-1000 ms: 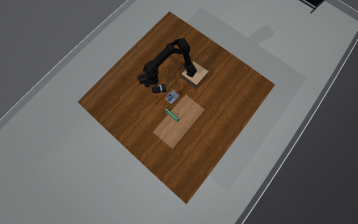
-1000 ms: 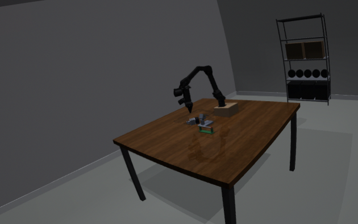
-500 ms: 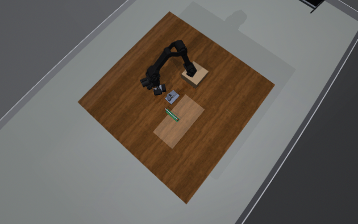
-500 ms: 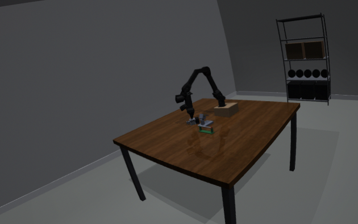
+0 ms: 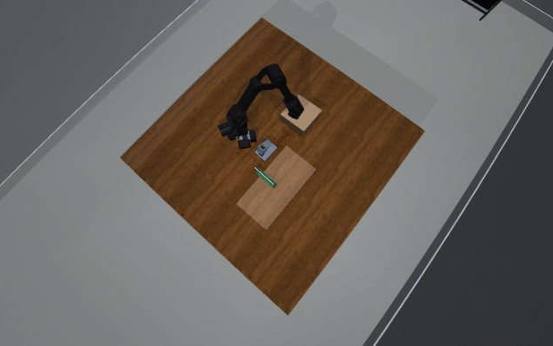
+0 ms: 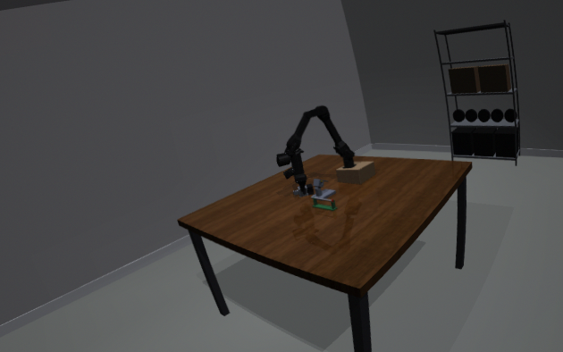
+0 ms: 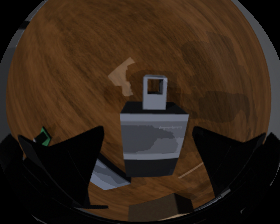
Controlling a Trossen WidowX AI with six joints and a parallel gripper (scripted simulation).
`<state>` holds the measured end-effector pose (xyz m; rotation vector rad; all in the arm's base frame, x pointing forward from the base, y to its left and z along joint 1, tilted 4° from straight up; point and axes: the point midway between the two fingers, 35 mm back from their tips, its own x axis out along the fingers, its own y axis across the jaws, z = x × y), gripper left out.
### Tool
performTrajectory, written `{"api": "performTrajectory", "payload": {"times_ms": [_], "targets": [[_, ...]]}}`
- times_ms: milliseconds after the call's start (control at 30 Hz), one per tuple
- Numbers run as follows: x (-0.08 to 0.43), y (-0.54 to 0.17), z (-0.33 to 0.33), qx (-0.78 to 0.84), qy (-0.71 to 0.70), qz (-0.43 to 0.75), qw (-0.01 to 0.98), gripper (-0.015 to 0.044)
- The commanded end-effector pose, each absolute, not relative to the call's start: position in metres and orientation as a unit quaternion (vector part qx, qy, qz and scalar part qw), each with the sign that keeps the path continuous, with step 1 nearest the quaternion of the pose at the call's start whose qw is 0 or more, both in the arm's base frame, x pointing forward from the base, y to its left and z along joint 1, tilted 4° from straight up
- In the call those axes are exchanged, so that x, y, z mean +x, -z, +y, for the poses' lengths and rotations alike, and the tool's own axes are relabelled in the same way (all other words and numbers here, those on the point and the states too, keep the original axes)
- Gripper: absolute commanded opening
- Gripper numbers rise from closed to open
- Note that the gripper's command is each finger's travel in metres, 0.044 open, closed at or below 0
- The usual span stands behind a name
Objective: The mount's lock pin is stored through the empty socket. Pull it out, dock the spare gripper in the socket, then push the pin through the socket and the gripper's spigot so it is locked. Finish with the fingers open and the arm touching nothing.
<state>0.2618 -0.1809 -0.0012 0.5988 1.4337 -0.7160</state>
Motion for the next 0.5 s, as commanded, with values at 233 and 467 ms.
{"api": "performTrajectory", "payload": {"times_ms": [233,467], "targets": [[0.257,0.024,-0.181,0.261,0.315,0.639,0.651,0.044],[0.257,0.031,-0.181,0.261,0.315,0.639,0.651,0.044]]}}
